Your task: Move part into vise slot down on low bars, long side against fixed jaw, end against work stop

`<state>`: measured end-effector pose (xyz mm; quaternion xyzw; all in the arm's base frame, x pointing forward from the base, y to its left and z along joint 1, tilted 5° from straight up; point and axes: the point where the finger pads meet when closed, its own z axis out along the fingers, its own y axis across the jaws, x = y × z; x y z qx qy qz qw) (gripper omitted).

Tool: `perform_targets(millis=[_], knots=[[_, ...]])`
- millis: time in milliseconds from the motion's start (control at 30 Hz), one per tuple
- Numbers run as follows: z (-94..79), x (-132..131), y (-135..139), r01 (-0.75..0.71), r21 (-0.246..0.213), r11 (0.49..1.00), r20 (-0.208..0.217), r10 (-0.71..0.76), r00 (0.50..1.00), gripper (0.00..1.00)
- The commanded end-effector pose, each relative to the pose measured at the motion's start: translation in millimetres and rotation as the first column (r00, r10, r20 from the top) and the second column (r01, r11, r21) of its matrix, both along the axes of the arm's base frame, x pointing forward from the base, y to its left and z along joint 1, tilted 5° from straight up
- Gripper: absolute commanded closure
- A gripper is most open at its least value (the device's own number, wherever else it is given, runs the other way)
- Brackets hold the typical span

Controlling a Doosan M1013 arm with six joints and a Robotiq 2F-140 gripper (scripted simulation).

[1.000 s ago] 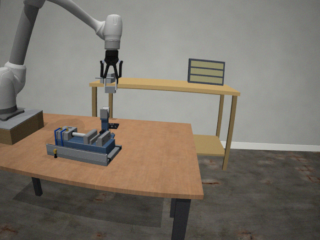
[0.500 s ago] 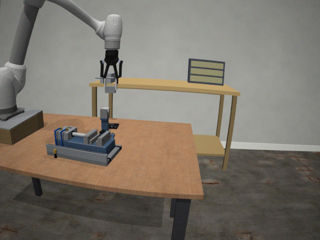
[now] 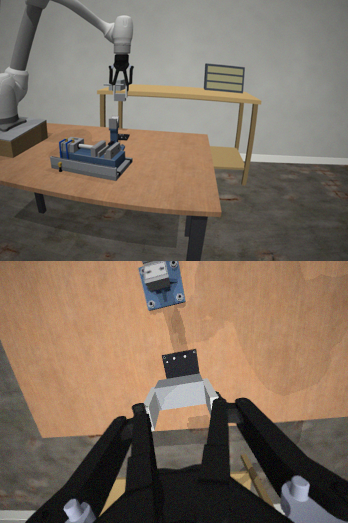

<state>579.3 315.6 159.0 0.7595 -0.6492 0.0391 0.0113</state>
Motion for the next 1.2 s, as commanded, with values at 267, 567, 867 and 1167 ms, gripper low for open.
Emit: perform_targets(millis=[267,567,867,1167], knots=[[3.6,0,3,-0.008,0.002,1.000,0.000,0.008,1.000,1.00],[3.6,1,2,-0.010,0.001,1.000,0.002,0.010,1.000,1.00],[4.1,6,-1,-0.018,-0.006,1.000,0.016,0.018,1.000,1.00],[5.2,16,-6,-0.033,-0.019,0.999,0.043,0.034,0.998,1.00]])
